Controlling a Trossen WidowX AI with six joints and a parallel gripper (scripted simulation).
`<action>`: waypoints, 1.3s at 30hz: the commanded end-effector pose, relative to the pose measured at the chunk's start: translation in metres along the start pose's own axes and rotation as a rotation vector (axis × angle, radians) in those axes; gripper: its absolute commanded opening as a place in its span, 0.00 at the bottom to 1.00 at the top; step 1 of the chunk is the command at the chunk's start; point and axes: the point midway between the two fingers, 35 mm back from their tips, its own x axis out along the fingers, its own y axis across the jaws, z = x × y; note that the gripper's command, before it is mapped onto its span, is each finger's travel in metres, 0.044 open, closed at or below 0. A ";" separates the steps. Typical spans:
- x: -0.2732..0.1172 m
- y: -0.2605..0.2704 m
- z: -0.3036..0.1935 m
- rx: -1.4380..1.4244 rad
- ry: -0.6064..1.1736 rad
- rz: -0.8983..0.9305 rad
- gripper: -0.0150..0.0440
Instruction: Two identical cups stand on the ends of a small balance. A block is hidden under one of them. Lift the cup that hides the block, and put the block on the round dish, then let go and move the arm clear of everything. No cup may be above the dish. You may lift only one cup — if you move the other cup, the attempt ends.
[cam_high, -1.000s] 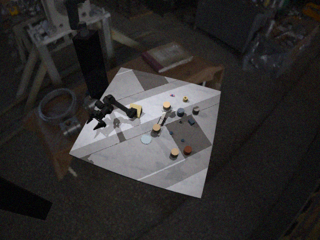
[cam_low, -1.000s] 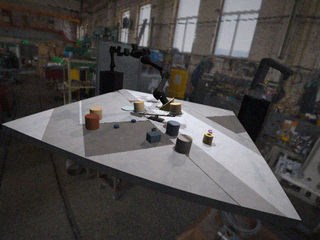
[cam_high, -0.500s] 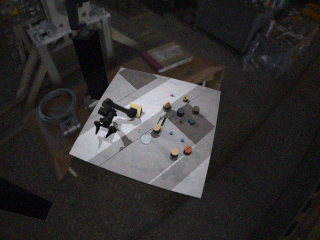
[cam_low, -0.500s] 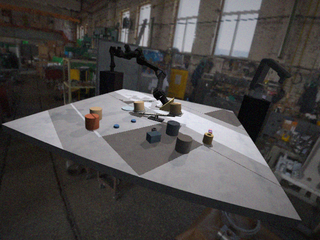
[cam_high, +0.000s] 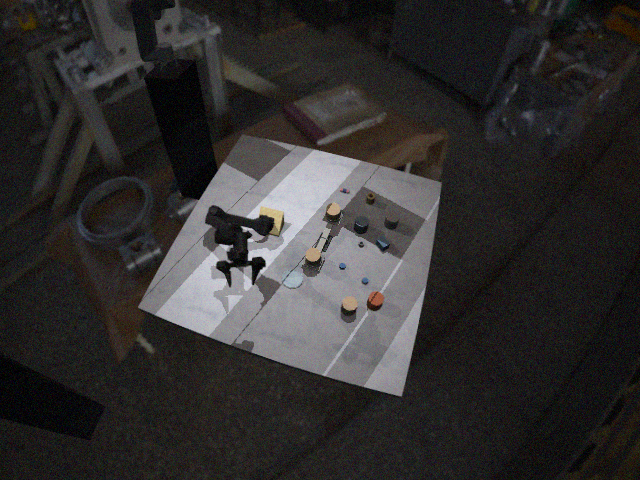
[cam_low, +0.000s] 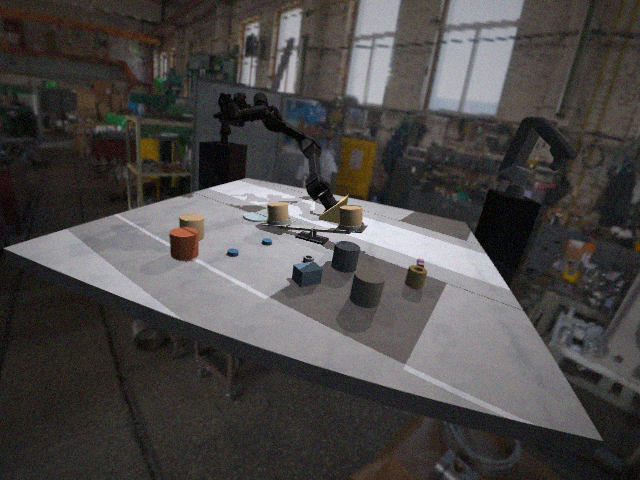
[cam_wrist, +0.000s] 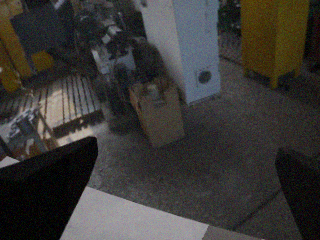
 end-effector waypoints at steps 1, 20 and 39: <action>0.001 0.031 -0.012 0.005 0.029 0.096 1.00; -0.041 0.177 -0.068 0.031 0.248 0.539 1.00; -0.205 0.293 -0.162 -0.138 0.670 0.923 1.00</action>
